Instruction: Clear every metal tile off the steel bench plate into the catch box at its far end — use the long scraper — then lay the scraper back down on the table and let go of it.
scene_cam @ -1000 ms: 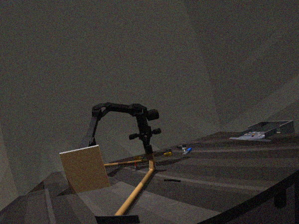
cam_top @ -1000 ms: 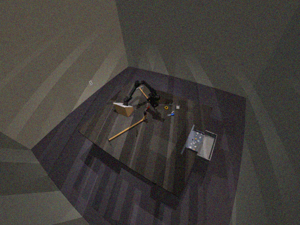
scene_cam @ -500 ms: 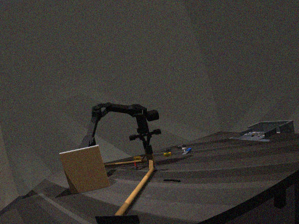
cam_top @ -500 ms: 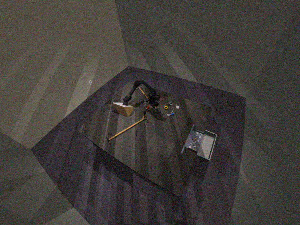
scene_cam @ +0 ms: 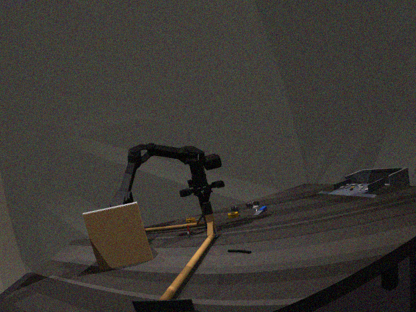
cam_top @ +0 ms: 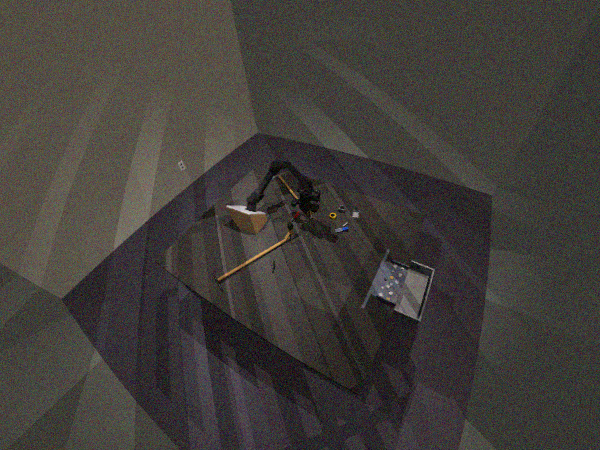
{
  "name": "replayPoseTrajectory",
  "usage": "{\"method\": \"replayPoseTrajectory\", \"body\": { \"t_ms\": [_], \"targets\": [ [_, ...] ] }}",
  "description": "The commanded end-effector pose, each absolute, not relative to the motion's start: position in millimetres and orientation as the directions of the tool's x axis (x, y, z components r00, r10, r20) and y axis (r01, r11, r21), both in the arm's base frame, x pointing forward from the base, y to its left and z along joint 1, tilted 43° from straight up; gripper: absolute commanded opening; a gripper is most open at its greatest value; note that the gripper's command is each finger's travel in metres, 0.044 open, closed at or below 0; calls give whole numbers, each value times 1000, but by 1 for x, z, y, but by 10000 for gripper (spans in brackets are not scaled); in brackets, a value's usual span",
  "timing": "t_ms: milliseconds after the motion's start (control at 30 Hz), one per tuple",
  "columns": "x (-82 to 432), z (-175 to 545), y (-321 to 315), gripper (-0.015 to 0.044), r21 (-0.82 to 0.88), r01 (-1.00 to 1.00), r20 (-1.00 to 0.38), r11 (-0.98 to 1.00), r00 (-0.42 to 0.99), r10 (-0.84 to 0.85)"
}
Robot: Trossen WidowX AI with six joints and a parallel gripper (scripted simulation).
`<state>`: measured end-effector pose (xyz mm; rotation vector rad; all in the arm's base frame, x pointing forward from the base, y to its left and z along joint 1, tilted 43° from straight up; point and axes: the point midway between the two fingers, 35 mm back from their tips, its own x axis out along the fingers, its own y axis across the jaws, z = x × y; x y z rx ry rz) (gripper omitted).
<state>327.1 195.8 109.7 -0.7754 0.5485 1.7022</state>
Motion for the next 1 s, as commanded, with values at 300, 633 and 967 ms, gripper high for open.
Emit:
{"method": "replayPoseTrajectory", "body": {
  "t_ms": [300,633,967],
  "targets": [
    [326,108,198,0,-164,-906,-734,-391,-153,662],
    [325,106,200,0,-265,-833,-733,-486,-153,662],
    [325,104,202,0,-360,-740,-733,-569,-153,663]
  ]
}}
